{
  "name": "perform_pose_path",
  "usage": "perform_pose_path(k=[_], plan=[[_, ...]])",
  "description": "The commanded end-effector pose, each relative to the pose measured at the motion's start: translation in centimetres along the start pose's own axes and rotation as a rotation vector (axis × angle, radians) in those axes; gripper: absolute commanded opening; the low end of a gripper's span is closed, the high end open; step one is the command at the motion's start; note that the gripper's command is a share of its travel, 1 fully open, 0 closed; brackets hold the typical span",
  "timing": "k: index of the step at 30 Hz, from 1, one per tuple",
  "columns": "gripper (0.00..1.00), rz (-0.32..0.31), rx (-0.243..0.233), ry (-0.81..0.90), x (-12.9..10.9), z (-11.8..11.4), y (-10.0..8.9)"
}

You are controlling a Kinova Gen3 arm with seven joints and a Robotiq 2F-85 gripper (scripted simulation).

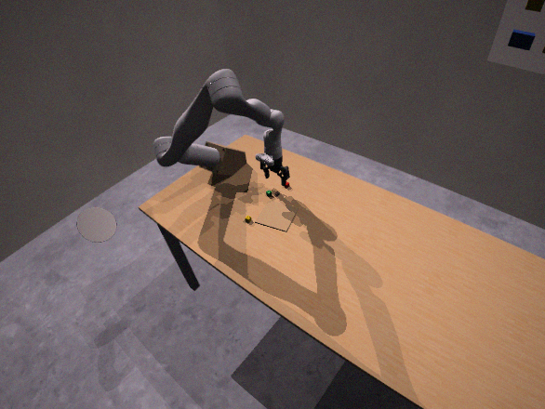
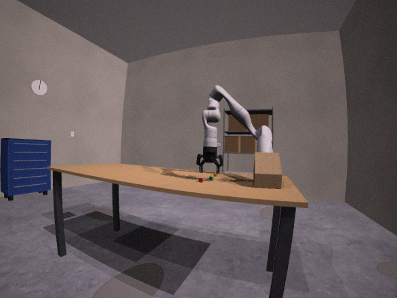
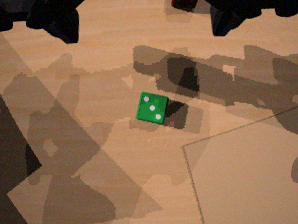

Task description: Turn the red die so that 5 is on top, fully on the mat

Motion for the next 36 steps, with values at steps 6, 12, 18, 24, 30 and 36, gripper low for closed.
perform_pose_path(k=[6, 12, 18, 24, 30, 36], plan=[[1.0, 0.007, 0.0, 0.008, 0.0, 0.1, -0.1], [1.0, 0.007, 0.0, 0.008, 0.1, 0.0, -0.1], [1.0, 0.007, 0.0, 0.008, 1.5, -0.2, -0.1], [1.0, 0.007, 0.0, 0.008, 4.7, -0.9, -0.1], [1.0, 0.007, 0.0, 0.008, 6.9, -1.3, -0.1], [1.0, 0.007, 0.0, 0.008, 9.1, -1.7, 0.0]])
Point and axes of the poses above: the point where the finger pads meet when closed, its own y axis out along the fingers, its own z axis across the jaws, x = y × z, the point moved 3 cm from there along -y, back along the fingers, and after that the axes turned 7 degrees about y, right-handed, at the moved point
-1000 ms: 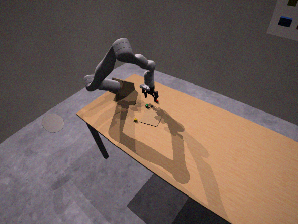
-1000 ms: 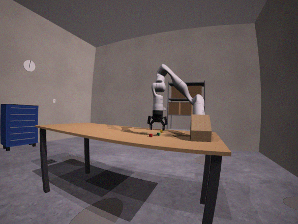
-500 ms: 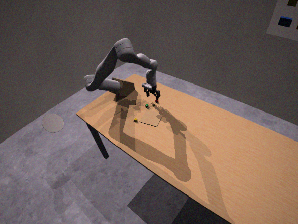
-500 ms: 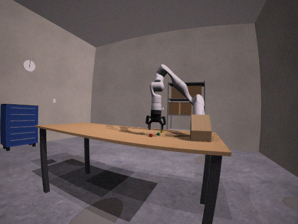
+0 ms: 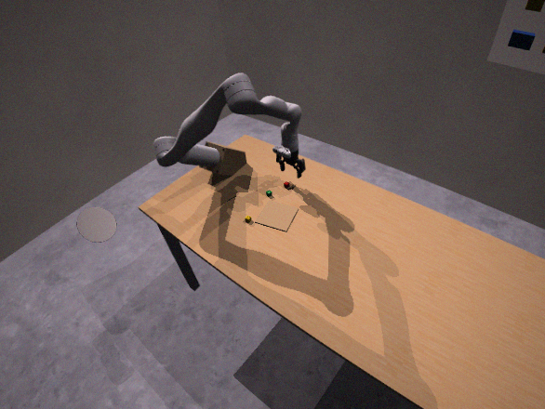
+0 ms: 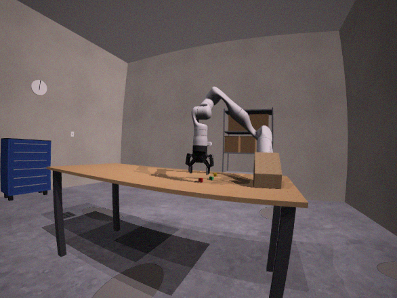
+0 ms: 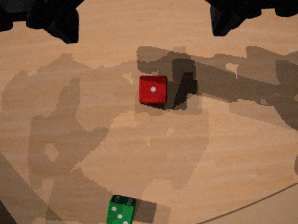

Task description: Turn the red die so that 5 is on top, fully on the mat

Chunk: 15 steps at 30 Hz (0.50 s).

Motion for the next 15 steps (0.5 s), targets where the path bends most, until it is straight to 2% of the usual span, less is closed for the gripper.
perform_pose_path(k=[1, 15], plan=[[1.0, 0.012, 0.004, -0.008, 1.06, 0.21, 0.2], [1.0, 0.012, 0.004, -0.007, 1.34, 0.16, 0.21]])
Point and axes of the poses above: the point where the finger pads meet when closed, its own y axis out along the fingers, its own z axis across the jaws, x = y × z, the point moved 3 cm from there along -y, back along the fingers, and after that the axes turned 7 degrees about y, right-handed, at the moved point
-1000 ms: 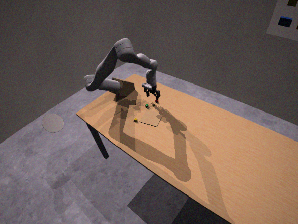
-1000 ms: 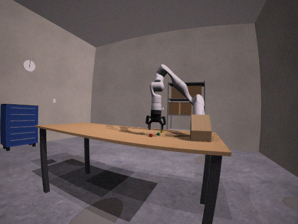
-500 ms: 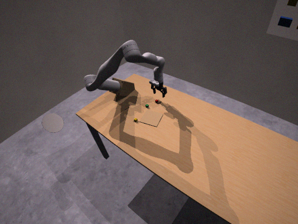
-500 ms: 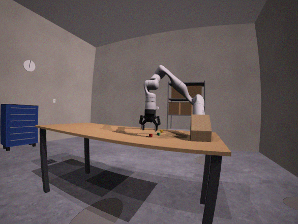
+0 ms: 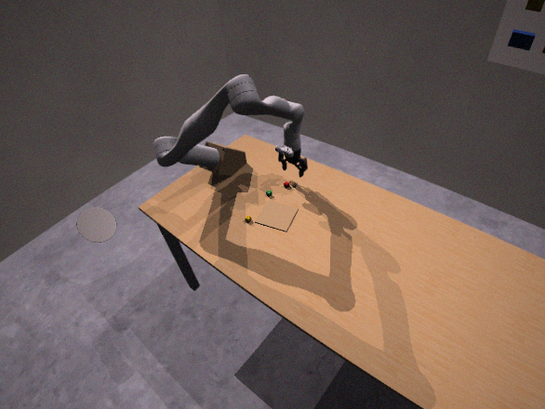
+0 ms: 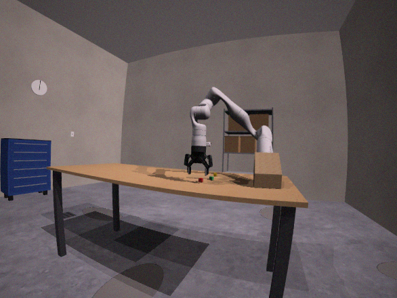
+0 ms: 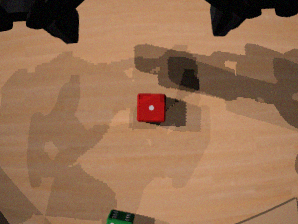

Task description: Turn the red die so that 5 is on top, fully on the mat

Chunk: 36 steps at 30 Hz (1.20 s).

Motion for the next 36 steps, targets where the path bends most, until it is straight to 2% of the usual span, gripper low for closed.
perform_pose_path(k=[1, 31, 36], plan=[[1.0, 0.007, 0.004, -0.003, 0.0, 0.16, -0.07], [1.0, 0.007, 0.004, -0.003, 0.0, 0.16, -0.07], [1.0, 0.007, 0.004, -0.003, 0.0, 0.16, -1.04]])
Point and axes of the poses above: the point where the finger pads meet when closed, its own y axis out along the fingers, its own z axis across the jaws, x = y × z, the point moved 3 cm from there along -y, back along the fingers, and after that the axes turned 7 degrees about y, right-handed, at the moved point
